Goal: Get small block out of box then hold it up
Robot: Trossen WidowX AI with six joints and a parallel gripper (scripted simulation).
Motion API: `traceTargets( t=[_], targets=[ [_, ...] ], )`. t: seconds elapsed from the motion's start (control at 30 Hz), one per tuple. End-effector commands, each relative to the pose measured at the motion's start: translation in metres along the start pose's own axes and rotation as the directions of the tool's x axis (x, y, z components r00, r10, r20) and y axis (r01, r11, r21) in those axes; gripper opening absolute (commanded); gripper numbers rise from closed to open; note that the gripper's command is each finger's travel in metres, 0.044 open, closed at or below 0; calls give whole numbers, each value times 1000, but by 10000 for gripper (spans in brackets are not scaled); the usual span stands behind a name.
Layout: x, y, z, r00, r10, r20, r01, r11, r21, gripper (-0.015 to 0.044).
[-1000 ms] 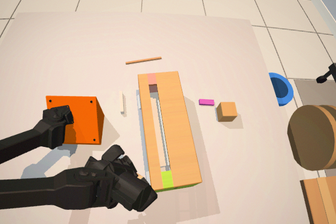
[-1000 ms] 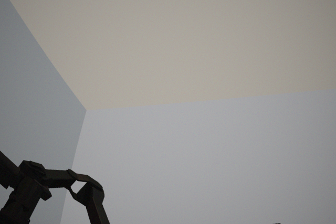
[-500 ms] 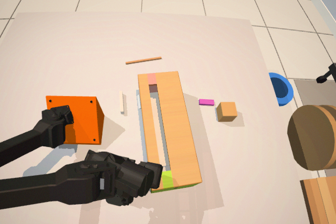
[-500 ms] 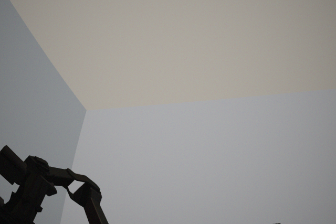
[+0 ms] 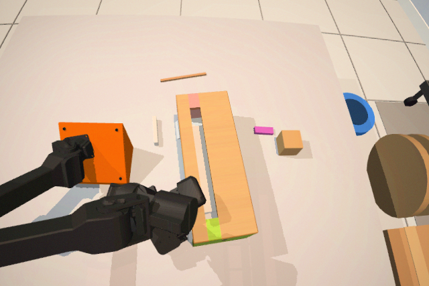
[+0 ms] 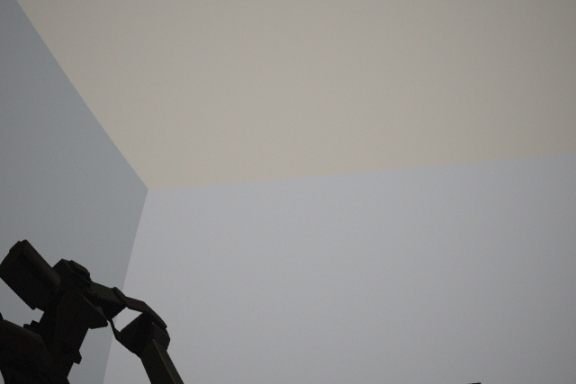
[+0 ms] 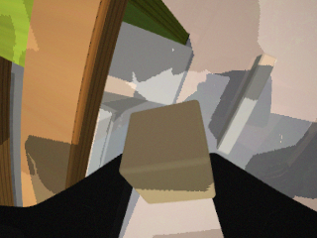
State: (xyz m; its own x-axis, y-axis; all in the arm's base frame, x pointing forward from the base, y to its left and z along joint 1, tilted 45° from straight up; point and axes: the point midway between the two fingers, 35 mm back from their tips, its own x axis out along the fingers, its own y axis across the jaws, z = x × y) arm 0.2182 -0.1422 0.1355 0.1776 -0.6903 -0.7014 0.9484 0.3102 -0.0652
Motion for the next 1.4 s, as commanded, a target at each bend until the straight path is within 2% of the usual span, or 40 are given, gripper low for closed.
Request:
traceTargets(
  t=[0.0,0.33,0.73,1.07,1.37],
  targets=[
    [-4,2,-1,1000,-6,10,7,989,-147,0],
    [-11,4,-8,999,-25,25,35,834,-551,0],
    [-20,6,-15,998,-44,53,67,443,-894,0],
    [-28,8,-20,995,-53,84,85,19,-996,0],
    [-35,9,-24,992,-57,117,88,-368,-925,0]
  ],
)
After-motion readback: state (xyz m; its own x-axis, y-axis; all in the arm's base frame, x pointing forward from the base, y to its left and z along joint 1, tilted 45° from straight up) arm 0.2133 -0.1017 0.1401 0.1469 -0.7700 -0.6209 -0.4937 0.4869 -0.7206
